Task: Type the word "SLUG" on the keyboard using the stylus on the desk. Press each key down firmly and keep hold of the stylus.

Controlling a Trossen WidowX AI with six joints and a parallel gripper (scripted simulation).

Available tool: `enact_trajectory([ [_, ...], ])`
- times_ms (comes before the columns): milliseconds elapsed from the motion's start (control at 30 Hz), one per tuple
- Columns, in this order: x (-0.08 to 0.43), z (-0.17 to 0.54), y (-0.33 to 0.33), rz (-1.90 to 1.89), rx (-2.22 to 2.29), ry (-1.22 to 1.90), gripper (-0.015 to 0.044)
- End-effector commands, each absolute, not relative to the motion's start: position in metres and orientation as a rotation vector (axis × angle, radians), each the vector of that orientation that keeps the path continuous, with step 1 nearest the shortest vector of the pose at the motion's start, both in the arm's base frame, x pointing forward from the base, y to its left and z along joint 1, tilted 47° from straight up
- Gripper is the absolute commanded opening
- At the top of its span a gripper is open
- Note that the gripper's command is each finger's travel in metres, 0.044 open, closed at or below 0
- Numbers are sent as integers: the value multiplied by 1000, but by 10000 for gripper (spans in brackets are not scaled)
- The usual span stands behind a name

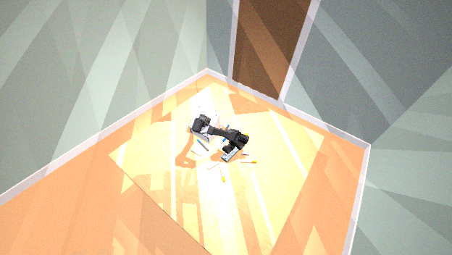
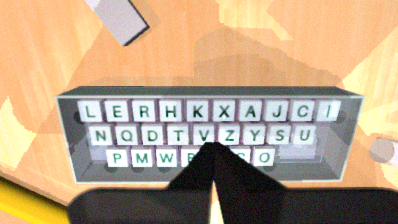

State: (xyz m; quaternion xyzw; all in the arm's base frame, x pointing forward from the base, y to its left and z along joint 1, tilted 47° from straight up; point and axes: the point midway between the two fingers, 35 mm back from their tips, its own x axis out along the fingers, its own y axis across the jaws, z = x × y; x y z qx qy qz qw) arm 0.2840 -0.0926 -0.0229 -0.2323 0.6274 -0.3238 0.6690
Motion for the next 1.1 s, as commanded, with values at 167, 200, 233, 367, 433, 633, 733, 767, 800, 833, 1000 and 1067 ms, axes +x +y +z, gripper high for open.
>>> enact_trajectory([
  [167,280,-15,-100,-721,-537,1423,0],
  [200,280,-6,-109,-721,-537,1423,0],
  [233,278,5,-120,-721,-537,1423,0],
  [367,273,22,-135,-724,-540,1422,0],
  [433,273,22,-135,-724,-540,1422,0],
  [633,273,22,-135,-724,-540,1422,0],
  [733,261,11,-125,-723,-540,1423,0],
  [767,254,5,-120,-723,-540,1424,0],
  [800,249,2,-116,-723,-540,1424,0],
  [833,248,1,-115,-723,-540,1424,0],
  [1000,248,1,-115,-723,-540,1424,0],
  [1067,248,1,-115,-723,-540,1424,0],
])
